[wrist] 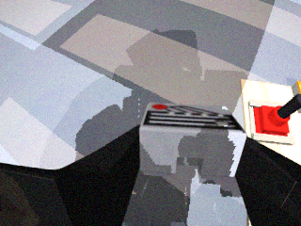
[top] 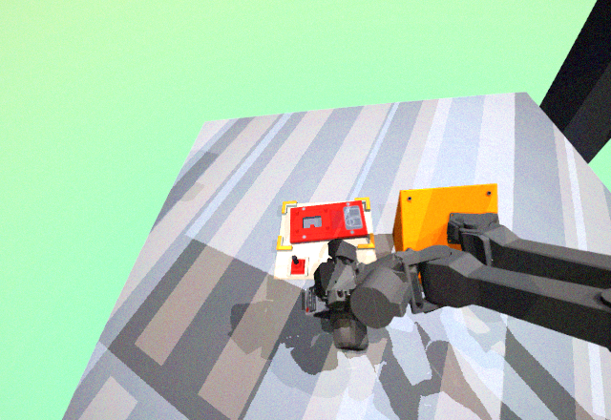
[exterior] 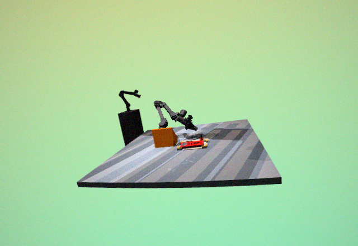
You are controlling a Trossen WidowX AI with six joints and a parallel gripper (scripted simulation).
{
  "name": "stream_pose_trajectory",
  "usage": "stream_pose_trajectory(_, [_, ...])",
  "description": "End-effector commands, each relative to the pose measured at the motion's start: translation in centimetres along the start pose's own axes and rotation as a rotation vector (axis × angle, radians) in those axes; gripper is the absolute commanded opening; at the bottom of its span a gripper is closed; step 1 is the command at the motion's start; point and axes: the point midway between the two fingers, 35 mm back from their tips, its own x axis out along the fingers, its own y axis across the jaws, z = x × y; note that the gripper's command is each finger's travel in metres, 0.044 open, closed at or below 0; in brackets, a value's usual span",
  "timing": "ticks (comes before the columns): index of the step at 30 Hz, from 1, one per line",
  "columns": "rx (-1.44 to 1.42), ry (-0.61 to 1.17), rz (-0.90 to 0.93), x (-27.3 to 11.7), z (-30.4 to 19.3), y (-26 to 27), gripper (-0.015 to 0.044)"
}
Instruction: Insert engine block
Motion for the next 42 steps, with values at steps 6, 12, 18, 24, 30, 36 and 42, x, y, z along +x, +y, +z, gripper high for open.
stream_pose_trajectory(6, [0.007, 0.003, -0.007, 0.9, -1.4, -0.3, 0.0000])
stream_pose_trajectory(12, [0.007, 0.003, -0.007, 1.5, -2.0, -0.3, 0.0000])
stream_pose_trajectory(18, [0.008, 0.003, -0.007, 2.1, -2.8, -0.3, 0.0000])
stream_pose_trajectory(24, [0.008, 0.003, -0.006, 2.7, -3.5, -0.3, 0.0000])
stream_pose_trajectory(30, [0.009, 0.003, -0.006, 3.2, -4.2, -0.3, 0.0000])
stream_pose_trajectory(36, [0.009, 0.004, -0.006, 3.9, -5.0, -0.3, 0.0000])
stream_pose_trajectory(42, [0.010, 0.004, -0.006, 4.5, -5.8, -0.3, 0.0000])
